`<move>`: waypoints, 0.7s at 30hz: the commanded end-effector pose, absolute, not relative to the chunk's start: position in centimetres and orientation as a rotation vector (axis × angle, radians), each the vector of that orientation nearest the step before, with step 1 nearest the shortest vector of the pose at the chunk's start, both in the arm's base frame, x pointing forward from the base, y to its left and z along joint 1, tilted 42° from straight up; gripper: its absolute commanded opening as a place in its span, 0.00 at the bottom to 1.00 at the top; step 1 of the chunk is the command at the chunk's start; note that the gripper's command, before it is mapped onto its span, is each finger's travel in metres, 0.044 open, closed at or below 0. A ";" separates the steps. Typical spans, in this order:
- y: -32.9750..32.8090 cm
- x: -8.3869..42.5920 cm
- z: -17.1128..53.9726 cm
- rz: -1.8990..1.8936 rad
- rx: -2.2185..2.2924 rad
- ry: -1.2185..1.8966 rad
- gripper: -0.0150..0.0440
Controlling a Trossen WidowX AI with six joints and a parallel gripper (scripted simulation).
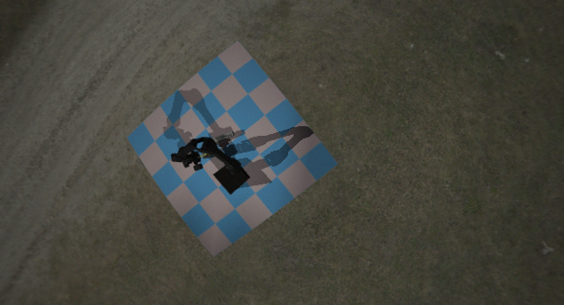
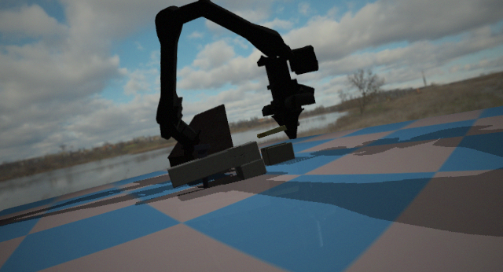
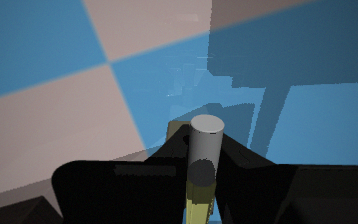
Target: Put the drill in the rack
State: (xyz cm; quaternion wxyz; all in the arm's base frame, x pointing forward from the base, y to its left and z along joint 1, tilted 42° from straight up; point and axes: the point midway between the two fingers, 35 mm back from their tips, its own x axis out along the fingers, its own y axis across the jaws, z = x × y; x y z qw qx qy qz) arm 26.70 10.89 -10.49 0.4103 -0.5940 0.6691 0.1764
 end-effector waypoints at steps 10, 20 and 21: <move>9.7 26.6 -11.7 0.444 -1.506 1.687 0.25; 8.9 26.7 -12.6 0.444 -1.507 1.687 0.25; 8.9 26.8 -12.7 0.444 -1.507 1.687 0.25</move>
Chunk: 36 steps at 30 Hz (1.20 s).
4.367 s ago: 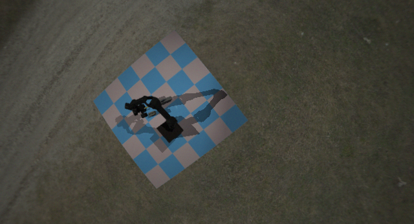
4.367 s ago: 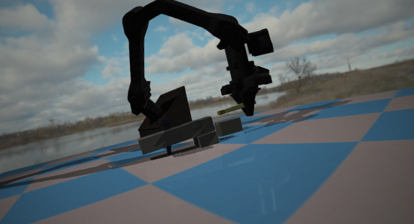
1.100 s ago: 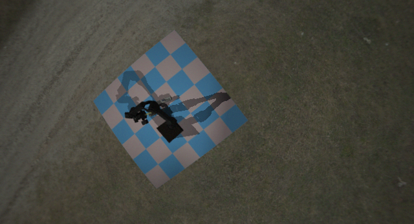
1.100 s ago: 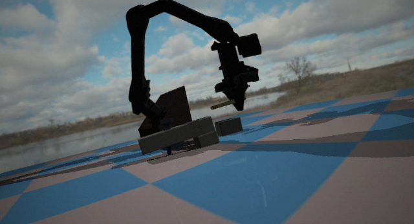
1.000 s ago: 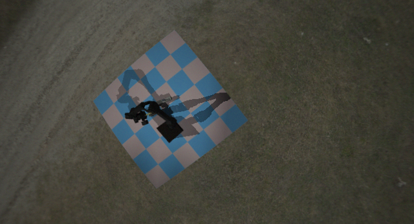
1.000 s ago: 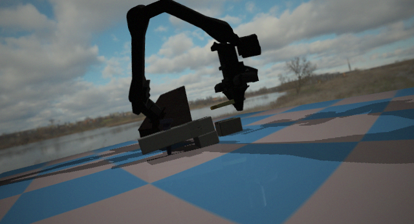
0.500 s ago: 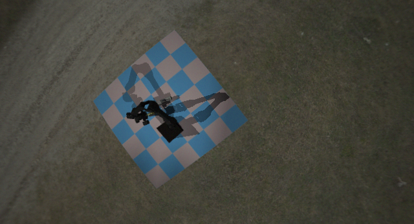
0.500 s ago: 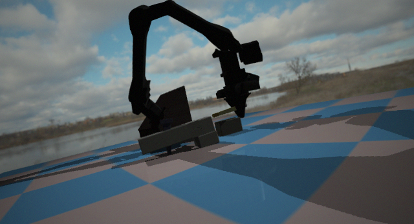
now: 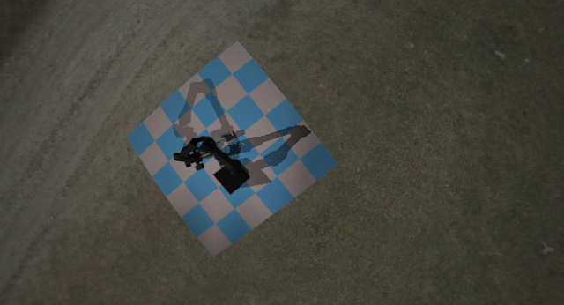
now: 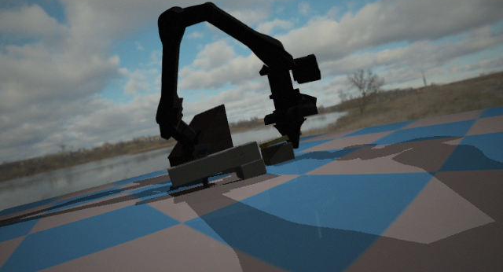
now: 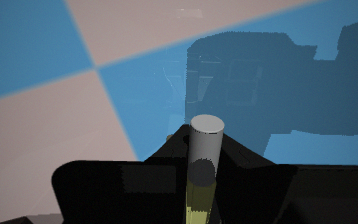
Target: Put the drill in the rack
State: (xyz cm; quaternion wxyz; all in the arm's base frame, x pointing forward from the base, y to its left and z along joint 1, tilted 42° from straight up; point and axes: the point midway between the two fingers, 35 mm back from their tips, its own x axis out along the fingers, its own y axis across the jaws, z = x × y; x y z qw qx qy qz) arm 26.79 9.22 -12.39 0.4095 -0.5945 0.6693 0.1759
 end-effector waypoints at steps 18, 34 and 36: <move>8.7 26.9 -13.1 0.444 -1.501 1.681 0.65; 10.8 26.5 -10.6 0.445 -1.506 1.686 1.00; 11.4 26.5 -10.0 0.446 -1.505 1.686 1.00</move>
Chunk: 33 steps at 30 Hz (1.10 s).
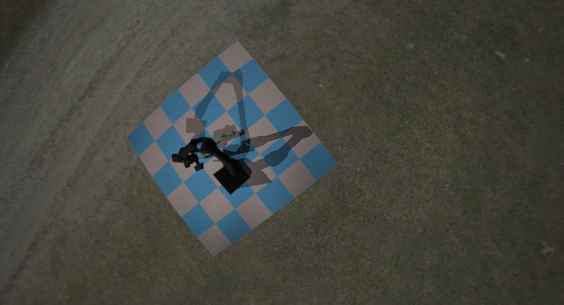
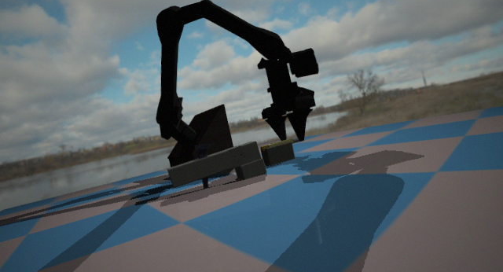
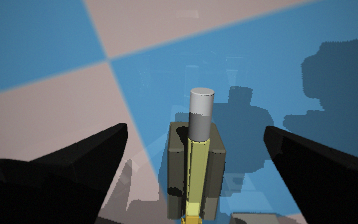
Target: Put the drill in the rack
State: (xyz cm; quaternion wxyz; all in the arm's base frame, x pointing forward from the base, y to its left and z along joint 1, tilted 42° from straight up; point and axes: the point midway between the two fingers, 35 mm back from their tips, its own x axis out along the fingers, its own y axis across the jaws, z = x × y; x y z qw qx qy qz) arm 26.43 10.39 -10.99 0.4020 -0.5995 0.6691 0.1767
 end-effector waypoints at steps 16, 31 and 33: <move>18.7 24.5 -6.2 0.362 -1.397 1.526 1.00; 33.4 8.1 1.2 0.372 -0.745 1.172 1.00; 34.3 5.4 2.2 0.394 -0.657 1.166 1.00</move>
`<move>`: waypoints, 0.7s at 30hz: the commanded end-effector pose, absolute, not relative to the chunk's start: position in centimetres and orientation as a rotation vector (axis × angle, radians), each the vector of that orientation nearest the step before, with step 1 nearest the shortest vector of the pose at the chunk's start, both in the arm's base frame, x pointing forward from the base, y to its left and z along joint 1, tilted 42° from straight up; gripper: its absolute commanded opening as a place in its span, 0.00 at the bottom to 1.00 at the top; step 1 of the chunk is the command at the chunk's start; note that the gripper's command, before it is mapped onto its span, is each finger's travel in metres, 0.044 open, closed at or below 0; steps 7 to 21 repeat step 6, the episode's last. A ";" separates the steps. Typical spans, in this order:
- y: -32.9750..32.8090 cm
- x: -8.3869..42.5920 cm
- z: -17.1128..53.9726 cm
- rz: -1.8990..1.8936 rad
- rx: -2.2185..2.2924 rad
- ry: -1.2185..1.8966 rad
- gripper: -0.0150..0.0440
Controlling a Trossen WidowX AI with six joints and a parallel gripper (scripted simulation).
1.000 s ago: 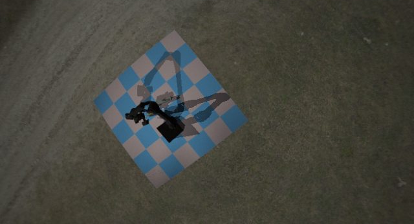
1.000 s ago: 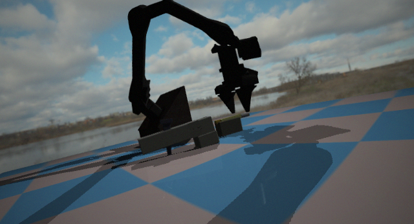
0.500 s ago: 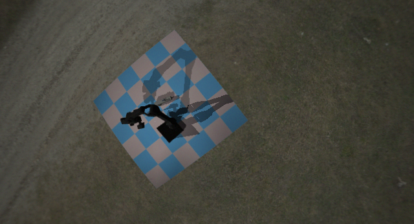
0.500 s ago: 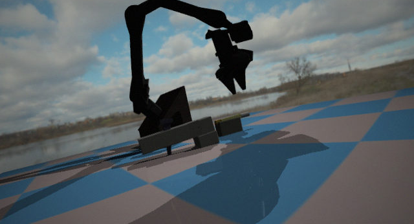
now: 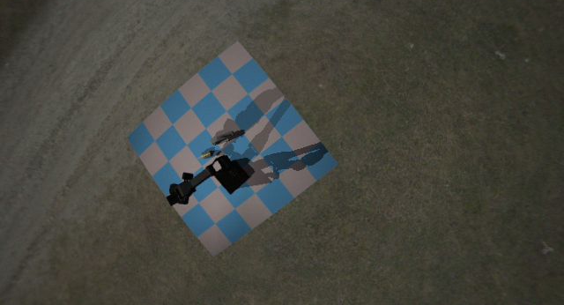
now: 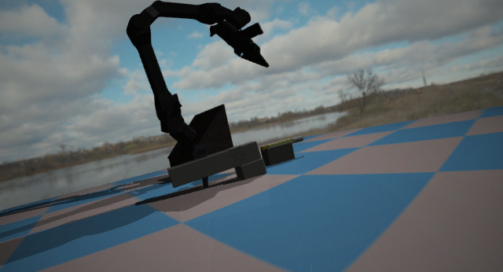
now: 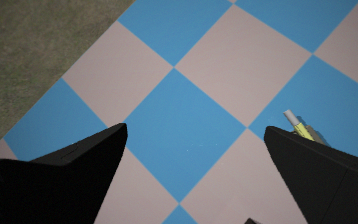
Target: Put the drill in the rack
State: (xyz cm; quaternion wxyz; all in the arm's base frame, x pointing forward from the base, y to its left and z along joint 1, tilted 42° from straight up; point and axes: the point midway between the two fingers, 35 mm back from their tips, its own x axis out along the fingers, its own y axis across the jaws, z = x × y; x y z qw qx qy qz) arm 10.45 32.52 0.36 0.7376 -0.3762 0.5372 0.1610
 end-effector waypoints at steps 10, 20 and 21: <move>35.3 -3.2 5.3 0.466 -0.397 1.198 1.00; 35.3 -3.2 5.3 0.466 -0.397 1.198 1.00; 35.3 -3.2 5.3 0.466 -0.397 1.198 1.00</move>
